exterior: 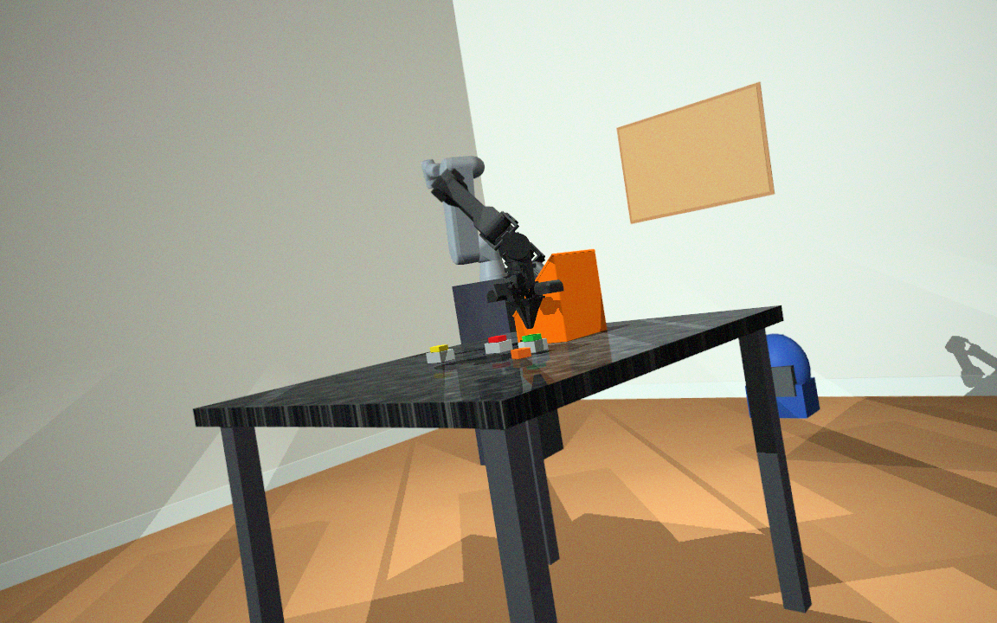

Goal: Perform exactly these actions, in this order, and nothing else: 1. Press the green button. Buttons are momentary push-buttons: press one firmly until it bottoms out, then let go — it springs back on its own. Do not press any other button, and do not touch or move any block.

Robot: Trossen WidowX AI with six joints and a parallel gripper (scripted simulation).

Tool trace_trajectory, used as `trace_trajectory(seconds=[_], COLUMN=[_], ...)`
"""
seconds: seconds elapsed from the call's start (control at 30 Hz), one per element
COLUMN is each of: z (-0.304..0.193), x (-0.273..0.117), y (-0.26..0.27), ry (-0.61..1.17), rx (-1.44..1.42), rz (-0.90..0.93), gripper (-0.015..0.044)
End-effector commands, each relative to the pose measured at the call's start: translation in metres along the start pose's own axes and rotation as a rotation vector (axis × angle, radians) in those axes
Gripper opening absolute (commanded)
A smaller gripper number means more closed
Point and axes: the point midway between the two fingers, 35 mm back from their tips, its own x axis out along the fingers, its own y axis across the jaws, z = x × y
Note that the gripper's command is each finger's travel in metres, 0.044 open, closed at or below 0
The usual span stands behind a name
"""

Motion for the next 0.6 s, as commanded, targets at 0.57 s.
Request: trace_trajectory(seconds=[0.57], z=[-0.003], x=[0.021], y=[-0.001], ry=[0.005], rx=[-0.01], rz=[-0.009], gripper=[0.002])
